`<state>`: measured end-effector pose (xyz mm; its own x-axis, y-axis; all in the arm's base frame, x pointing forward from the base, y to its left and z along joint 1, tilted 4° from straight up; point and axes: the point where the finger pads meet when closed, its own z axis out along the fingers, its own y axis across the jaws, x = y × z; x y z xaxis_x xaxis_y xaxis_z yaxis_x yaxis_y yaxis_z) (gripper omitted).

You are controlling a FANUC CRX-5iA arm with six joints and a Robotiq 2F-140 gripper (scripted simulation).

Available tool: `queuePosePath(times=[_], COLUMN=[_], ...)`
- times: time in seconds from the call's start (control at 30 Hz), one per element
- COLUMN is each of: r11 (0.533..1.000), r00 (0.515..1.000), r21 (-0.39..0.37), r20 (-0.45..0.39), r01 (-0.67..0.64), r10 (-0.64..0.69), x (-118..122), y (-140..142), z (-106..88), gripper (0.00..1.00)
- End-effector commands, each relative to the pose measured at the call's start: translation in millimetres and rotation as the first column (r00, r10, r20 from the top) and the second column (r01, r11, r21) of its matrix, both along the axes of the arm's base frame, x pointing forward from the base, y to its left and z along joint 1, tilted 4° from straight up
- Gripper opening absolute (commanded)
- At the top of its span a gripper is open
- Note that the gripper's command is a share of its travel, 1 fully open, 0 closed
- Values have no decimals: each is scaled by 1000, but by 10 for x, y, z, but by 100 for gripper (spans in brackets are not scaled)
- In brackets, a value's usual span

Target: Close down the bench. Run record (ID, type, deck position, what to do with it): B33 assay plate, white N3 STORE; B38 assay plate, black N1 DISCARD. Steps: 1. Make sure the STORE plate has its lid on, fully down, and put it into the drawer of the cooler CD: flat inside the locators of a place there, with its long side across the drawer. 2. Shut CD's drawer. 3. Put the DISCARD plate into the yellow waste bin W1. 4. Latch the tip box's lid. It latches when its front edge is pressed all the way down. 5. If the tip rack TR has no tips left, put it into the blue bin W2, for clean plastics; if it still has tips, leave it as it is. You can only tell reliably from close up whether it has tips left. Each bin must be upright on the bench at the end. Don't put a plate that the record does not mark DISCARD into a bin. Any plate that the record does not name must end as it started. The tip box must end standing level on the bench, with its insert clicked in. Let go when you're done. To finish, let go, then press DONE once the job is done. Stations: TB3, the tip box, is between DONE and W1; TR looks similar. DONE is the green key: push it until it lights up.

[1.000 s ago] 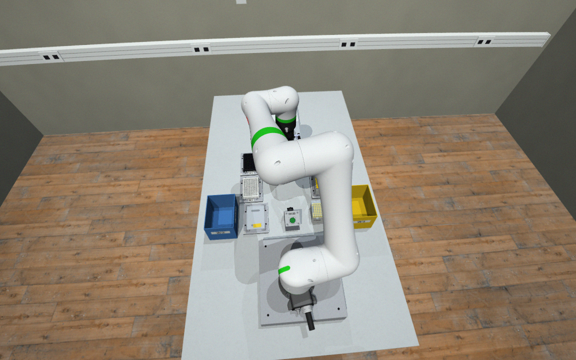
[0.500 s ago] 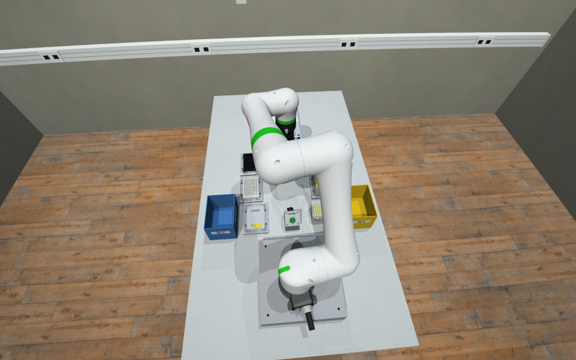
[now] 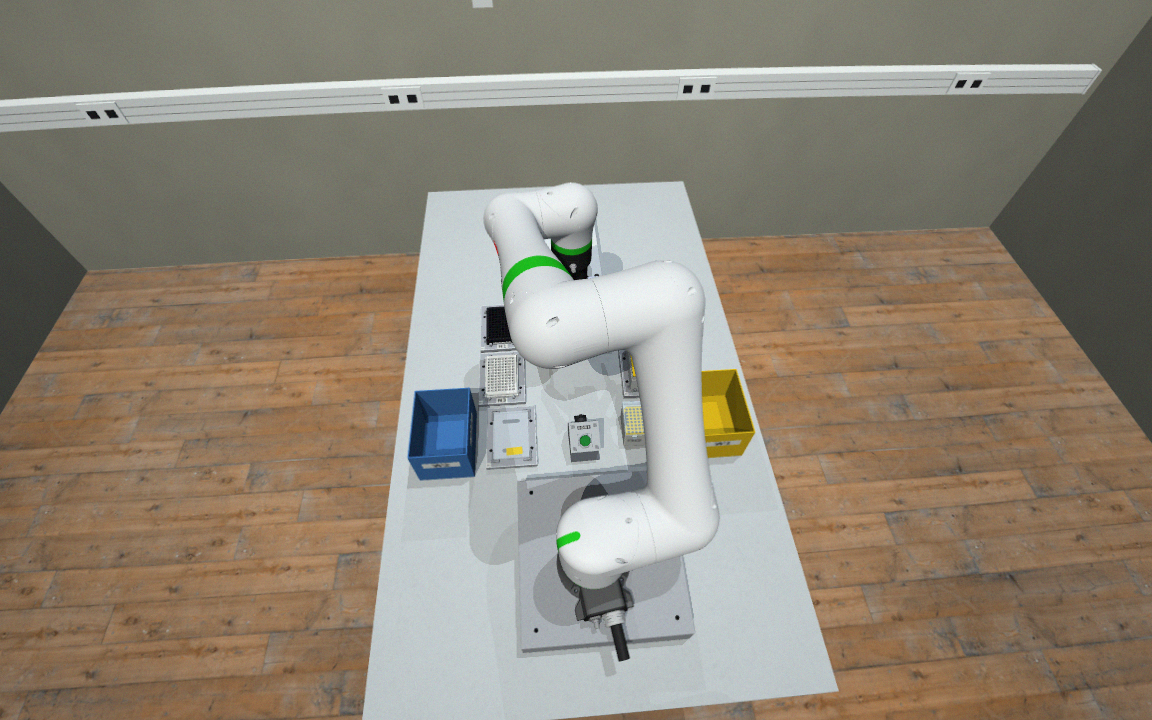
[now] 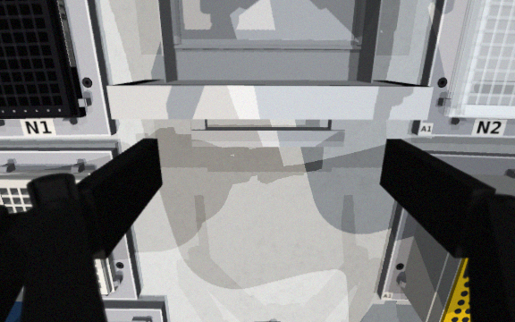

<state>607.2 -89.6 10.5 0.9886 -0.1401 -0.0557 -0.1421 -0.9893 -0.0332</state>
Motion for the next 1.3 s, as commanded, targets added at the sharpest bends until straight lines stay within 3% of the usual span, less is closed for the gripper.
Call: queuePosePath(times=[0.0,1.27], r11=[1000,1000], r00=[1000,1000], r21=[-1,-1], r20=[2,2], r01=[0,0], r10=[0,0], x=[4,-17], y=[0,18], z=[-46,-498], gripper=[88,88])
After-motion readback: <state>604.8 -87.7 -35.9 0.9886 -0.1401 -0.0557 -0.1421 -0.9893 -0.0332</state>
